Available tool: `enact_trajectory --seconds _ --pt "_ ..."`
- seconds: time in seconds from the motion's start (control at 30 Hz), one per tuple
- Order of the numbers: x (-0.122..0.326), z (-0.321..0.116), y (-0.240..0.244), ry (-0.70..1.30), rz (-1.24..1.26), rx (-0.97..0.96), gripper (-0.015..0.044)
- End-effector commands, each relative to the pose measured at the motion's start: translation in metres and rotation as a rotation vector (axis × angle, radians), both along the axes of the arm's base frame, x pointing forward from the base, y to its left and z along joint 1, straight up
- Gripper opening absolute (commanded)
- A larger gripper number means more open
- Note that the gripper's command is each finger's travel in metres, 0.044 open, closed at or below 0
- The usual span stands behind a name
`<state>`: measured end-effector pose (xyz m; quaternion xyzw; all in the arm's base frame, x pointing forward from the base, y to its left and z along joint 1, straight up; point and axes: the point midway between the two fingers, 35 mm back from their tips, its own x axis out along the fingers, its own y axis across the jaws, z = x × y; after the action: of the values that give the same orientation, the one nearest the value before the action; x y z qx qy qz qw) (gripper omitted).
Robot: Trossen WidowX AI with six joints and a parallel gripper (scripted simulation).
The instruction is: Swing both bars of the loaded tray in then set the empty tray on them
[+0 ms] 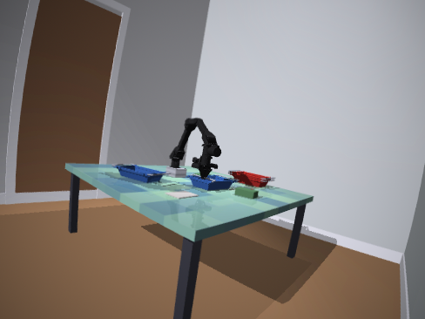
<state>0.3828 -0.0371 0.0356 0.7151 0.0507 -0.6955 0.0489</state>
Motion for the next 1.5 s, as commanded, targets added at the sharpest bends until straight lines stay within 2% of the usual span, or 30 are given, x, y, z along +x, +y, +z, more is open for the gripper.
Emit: enact_trajectory --seconds 0.0,0.27,1.23,1.33,1.47 --pt "0.001 0.003 0.000 -0.006 -0.009 -0.005 0.0081" --pt "0.000 0.043 -0.005 -0.006 -0.009 -0.006 0.0081" --pt "0.000 0.037 -0.003 -0.007 -0.011 -0.002 0.0081" --pt "0.003 0.051 -0.004 -0.015 -0.012 -0.002 0.0081" --pt "0.006 0.095 -0.004 -0.037 -0.012 -0.005 0.0081"
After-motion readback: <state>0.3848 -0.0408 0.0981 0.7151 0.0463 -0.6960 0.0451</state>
